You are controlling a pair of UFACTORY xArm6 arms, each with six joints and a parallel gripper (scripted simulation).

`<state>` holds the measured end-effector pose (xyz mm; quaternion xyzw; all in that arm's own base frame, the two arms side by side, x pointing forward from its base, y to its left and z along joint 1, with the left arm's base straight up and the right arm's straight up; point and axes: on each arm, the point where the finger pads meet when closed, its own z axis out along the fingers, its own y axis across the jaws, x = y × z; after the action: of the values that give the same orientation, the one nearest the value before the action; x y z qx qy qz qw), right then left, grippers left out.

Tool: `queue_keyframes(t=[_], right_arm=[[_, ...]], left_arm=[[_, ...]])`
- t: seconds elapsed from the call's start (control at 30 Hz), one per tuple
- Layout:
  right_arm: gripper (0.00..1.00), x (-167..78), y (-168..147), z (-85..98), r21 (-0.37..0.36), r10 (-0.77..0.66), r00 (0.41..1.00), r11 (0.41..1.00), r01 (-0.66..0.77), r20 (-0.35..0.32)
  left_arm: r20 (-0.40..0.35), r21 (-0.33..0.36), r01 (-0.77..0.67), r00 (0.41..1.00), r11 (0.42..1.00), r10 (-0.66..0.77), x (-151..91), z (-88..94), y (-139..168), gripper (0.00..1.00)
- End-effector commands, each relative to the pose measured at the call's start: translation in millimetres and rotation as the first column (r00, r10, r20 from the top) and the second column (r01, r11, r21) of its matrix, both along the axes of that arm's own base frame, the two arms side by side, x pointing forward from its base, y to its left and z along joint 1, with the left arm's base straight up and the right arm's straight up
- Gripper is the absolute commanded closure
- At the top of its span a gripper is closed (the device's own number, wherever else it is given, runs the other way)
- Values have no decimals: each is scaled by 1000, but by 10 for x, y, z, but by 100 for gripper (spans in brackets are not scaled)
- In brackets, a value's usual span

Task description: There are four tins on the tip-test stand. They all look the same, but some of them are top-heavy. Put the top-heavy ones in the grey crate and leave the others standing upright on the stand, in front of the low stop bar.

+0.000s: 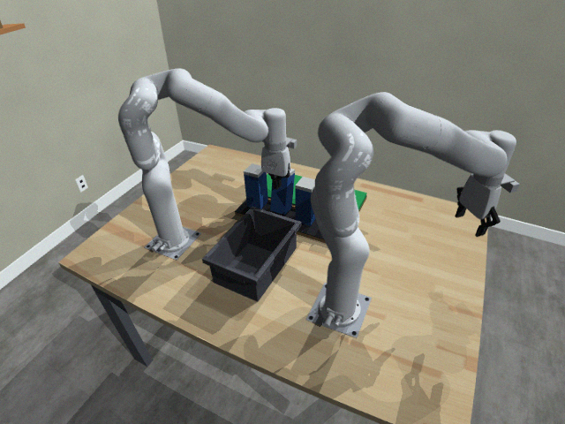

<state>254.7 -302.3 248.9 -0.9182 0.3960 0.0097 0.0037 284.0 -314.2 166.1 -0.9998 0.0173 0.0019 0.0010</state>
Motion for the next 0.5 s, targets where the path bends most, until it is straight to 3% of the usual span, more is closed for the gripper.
queue_keyframes(t=[0.0, 0.47], right_arm=[[0, 6, -7, 15, -3, 0, 1000, 1000, 0, 3], [0, 6, -7, 15, -3, 0, 1000, 1000, 0, 3]], left_arm=[[3, -4, 0, 1000, 1000, 0, 14, 18, -11, 100], [3, -4, -1, 1000, 1000, 1, 92, 18, -19, 100]])
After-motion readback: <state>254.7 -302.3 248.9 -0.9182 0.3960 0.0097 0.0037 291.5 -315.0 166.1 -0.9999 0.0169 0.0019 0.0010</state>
